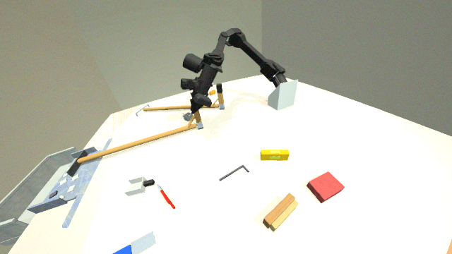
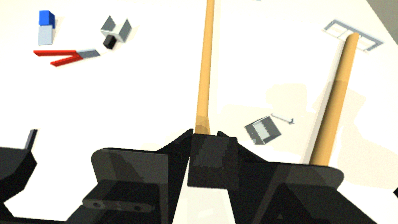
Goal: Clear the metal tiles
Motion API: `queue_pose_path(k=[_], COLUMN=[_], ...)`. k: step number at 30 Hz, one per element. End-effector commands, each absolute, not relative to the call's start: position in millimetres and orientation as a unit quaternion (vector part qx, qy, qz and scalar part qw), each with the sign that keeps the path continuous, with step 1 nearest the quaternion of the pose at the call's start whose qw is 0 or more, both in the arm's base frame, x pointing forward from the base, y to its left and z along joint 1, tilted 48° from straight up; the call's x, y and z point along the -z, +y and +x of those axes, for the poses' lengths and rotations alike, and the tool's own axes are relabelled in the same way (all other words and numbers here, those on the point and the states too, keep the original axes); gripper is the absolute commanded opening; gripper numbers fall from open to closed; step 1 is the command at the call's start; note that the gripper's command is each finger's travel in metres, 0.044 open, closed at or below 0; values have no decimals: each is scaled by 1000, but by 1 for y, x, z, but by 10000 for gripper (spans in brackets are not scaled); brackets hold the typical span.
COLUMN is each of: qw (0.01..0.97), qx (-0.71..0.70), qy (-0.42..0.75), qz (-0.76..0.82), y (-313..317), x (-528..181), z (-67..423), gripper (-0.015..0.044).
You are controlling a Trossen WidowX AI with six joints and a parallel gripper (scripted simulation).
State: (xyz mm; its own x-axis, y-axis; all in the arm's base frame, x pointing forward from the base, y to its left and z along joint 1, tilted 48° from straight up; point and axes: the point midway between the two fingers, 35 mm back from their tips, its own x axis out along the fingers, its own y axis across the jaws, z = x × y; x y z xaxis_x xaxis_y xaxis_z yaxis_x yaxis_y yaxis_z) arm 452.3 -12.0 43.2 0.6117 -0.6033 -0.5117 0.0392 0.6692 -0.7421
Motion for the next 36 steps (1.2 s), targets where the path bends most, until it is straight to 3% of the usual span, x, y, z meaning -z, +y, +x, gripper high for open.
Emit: queue_pose_path(k=[1,36], qw=[827,828], qx=[191,192], qy=[390,389], qz=[-356,-356], y=[-8,-8], x=[-46,-47], z=[463,517], gripper=[0,0])
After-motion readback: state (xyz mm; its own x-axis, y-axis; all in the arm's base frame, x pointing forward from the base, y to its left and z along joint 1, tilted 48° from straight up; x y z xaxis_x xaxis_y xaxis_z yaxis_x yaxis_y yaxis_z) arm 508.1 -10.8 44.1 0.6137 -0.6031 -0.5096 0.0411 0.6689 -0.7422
